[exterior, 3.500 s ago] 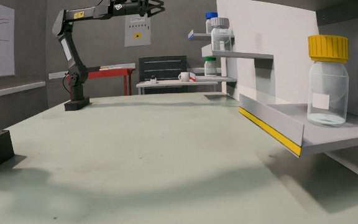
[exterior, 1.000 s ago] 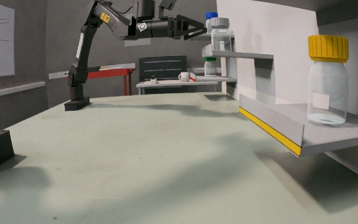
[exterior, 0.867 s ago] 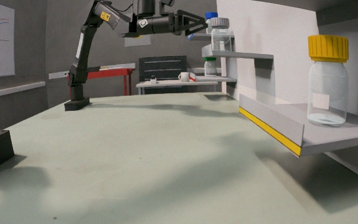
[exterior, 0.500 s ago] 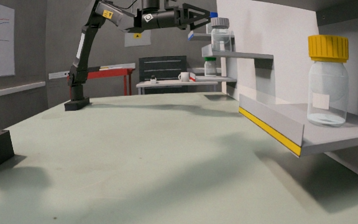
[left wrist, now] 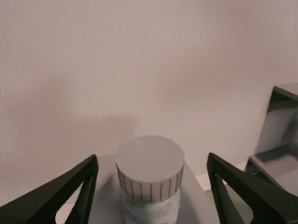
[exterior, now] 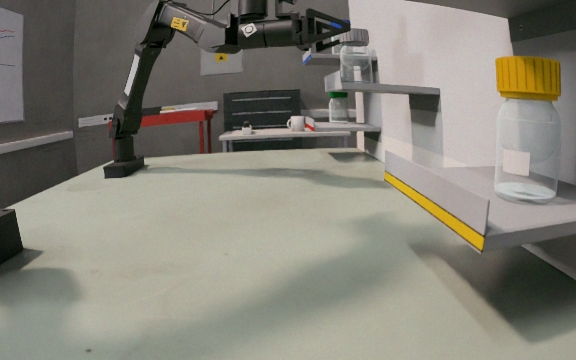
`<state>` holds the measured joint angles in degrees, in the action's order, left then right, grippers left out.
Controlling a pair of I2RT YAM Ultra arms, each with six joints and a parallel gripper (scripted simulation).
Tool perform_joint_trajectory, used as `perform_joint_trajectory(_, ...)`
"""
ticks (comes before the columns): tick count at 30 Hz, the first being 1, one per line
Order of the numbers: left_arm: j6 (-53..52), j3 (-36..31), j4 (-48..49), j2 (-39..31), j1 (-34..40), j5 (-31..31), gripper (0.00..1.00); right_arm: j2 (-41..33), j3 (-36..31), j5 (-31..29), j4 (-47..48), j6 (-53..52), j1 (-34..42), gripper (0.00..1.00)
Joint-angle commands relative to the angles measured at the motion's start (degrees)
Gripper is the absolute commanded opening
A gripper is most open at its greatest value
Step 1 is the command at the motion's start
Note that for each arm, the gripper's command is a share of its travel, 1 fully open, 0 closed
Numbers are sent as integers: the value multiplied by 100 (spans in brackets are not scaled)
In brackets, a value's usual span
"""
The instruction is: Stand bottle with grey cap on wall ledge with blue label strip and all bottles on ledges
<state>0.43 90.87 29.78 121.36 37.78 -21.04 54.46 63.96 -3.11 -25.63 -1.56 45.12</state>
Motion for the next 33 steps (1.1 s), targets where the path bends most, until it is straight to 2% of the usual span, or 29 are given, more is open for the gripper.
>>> perform_joint_trajectory(1,-45,318,-133,57,-68,68,94,-83,154,-19,37,-17,24,89)
perform_joint_trajectory(15,-43,510,-211,121,-67,42,94,-83,154,-19,37,-17,24,89)
perform_joint_trajectory(17,-43,510,-211,120,-67,42,72,-83,154,-19,37,-17,24,89)
perform_joint_trajectory(18,-43,510,-211,120,-67,42,72,-83,154,-19,37,-17,24,89)
perform_joint_trajectory(19,-43,510,-211,120,-67,42,68,-83,154,-19,37,-17,24,89)
perform_joint_trajectory(21,-43,510,-211,120,-67,42,68,-83,154,-19,37,-17,24,89)
perform_joint_trajectory(22,-43,454,-143,125,-55,40,64,-83,154,-19,37,-17,24,89)
perform_joint_trajectory(26,-43,454,-143,124,-55,40,64,-83,154,-19,37,-17,24,89)
perform_joint_trajectory(27,-43,454,-143,124,-55,40,60,-83,154,-19,37,-17,24,89)
perform_joint_trajectory(33,-43,454,-143,124,-55,40,54,-83,154,-19,37,-17,24,89)
